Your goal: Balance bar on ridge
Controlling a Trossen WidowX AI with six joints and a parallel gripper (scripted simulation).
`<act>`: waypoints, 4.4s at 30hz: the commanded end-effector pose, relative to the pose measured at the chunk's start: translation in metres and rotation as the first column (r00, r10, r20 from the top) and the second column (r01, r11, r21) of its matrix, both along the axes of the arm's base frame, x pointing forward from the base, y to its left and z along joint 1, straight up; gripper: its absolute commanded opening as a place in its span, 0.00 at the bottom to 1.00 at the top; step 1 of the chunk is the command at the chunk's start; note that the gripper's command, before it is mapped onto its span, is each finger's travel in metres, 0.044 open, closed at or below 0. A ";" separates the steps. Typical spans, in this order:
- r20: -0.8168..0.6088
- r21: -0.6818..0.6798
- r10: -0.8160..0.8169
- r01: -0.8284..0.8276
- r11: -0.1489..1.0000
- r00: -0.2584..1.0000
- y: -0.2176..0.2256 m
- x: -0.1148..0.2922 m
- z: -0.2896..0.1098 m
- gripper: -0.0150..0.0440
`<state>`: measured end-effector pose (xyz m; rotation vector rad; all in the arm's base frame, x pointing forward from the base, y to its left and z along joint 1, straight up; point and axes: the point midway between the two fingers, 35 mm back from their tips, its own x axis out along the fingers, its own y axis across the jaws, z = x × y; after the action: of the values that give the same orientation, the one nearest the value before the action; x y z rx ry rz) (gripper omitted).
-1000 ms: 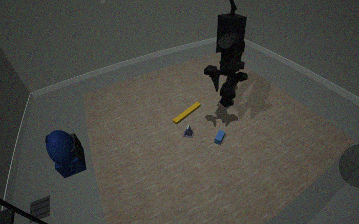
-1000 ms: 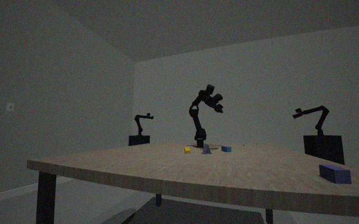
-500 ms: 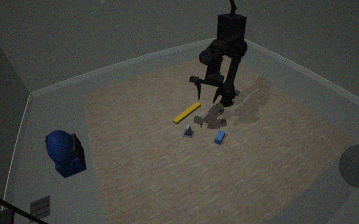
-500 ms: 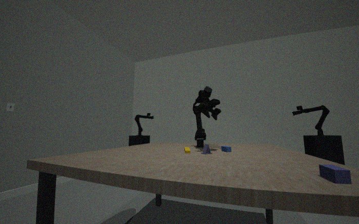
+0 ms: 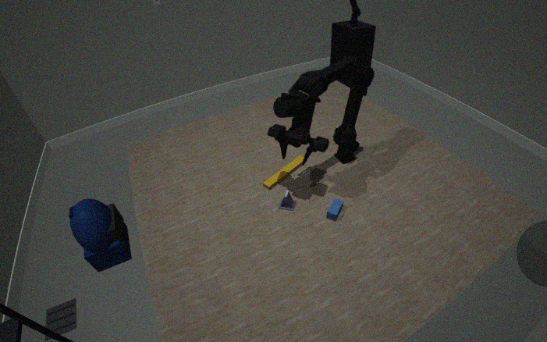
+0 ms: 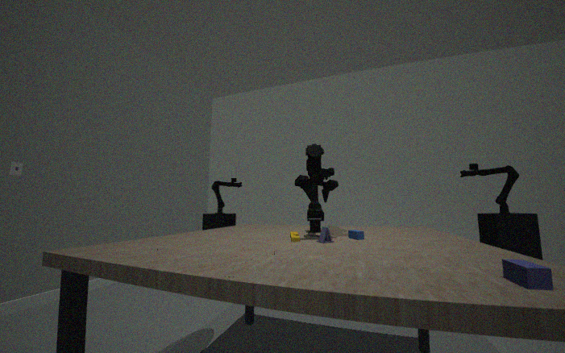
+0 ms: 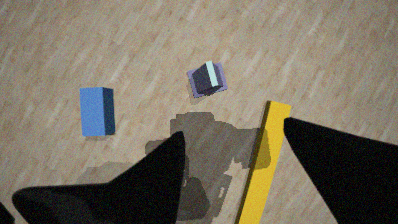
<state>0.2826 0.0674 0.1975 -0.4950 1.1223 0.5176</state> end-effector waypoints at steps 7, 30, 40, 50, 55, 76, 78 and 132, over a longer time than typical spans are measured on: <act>-0.141 -0.055 -0.169 0.163 0.985 0.975 -0.044 0.011 -0.035 0.79; -0.316 -0.132 -0.371 0.347 0.929 0.873 -0.103 0.010 -0.114 0.79; -0.316 -0.132 -0.371 0.347 0.929 0.873 -0.103 0.010 -0.128 0.79; -0.316 -0.132 -0.371 0.347 0.929 0.873 -0.103 0.010 -0.144 0.79; -0.316 -0.132 -0.371 0.347 0.929 0.873 -0.103 0.010 -0.150 0.79; -0.316 -0.128 -0.367 0.343 0.930 0.875 -0.102 0.011 -0.149 0.51; -0.316 -0.128 -0.367 0.343 0.930 0.875 -0.102 0.011 -0.149 0.49; -0.317 -0.127 -0.461 0.444 0.887 0.829 -0.091 0.018 -0.039 0.25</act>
<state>0.2953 -0.0296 0.1569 -0.1970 1.5300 0.1901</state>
